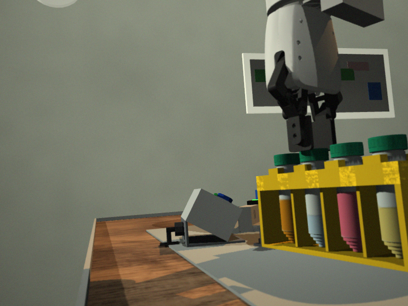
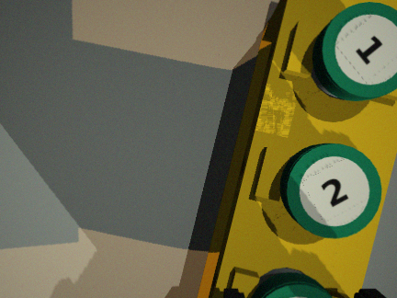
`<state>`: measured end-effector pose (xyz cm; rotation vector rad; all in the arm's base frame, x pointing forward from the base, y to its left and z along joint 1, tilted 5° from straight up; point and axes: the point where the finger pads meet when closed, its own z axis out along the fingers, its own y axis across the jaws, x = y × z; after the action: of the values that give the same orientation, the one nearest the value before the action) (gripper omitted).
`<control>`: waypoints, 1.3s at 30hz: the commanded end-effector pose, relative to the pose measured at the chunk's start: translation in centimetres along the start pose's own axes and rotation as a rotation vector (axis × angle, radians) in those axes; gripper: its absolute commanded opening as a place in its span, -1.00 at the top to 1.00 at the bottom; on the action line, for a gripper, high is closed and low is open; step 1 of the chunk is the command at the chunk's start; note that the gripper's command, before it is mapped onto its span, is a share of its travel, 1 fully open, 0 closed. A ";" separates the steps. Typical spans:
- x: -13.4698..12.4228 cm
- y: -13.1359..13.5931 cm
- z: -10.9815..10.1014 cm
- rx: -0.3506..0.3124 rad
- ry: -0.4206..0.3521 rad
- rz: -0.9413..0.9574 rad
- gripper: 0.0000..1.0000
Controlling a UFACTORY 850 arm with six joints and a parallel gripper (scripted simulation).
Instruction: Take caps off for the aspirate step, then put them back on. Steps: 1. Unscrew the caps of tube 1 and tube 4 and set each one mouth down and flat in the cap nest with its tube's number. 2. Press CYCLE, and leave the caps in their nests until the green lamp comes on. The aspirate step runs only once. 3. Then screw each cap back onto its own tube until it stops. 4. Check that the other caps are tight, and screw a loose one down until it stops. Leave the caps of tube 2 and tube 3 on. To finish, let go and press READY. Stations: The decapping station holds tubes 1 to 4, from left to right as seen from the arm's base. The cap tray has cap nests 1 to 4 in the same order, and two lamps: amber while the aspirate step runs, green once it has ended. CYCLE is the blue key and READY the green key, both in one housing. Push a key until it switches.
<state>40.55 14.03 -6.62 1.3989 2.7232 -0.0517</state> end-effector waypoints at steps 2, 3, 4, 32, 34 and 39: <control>0.0 0.1 0.0 -0.003 0.000 0.000 0.08; 0.0 0.1 0.1 -0.003 0.000 0.000 0.08; 0.0 0.1 0.1 -0.003 0.000 0.000 0.08; 0.0 0.1 1.0 -0.003 0.000 0.000 1.00; 0.0 0.1 1.0 -0.003 0.000 0.000 1.00; 0.0 0.1 1.0 -0.003 0.000 0.000 1.00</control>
<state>40.60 13.96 -7.65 1.3991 2.7230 -0.0485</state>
